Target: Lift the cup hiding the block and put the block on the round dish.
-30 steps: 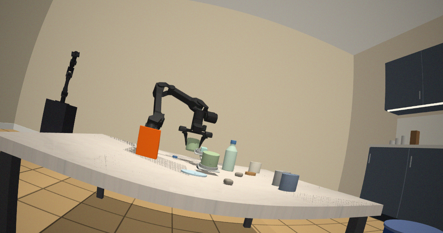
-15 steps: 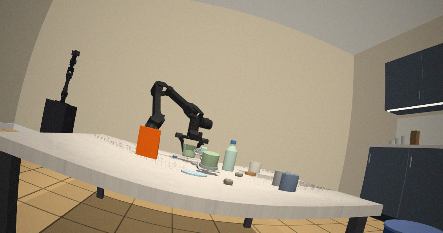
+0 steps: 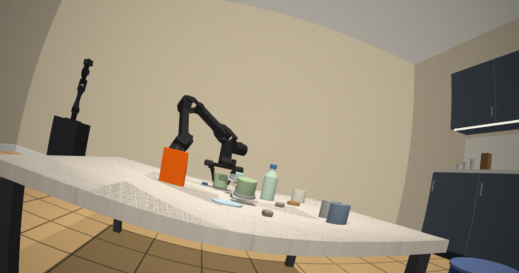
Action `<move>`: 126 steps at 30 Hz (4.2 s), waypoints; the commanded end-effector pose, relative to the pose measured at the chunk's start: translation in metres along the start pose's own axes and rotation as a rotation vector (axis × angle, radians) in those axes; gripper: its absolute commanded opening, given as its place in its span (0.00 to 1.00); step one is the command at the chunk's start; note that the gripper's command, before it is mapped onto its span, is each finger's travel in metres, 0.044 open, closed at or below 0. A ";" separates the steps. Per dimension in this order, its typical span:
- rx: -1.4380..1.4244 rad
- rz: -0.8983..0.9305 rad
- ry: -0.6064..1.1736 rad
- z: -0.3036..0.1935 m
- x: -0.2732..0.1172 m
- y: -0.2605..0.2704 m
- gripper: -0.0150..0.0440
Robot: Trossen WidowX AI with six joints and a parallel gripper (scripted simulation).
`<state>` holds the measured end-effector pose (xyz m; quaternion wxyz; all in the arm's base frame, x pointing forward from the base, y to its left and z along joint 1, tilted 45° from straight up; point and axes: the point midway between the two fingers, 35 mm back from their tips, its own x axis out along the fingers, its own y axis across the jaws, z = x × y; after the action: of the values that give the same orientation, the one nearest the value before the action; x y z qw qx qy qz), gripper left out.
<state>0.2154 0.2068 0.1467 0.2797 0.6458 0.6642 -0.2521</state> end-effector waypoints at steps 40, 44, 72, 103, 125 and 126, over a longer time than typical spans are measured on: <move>0.014 0.060 -0.055 0.051 -0.073 0.041 0.69; 0.010 0.016 -0.040 0.102 -0.096 0.059 0.69; 0.016 0.001 -0.017 0.121 -0.069 0.064 0.69; 0.016 0.001 -0.021 0.122 -0.081 0.067 0.25; 0.021 0.006 -0.042 0.189 -0.143 0.081 0.25; 0.022 0.006 -0.045 0.199 -0.142 0.082 0.25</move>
<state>0.3026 -0.0127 0.1269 0.2866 0.6468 0.6544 -0.2670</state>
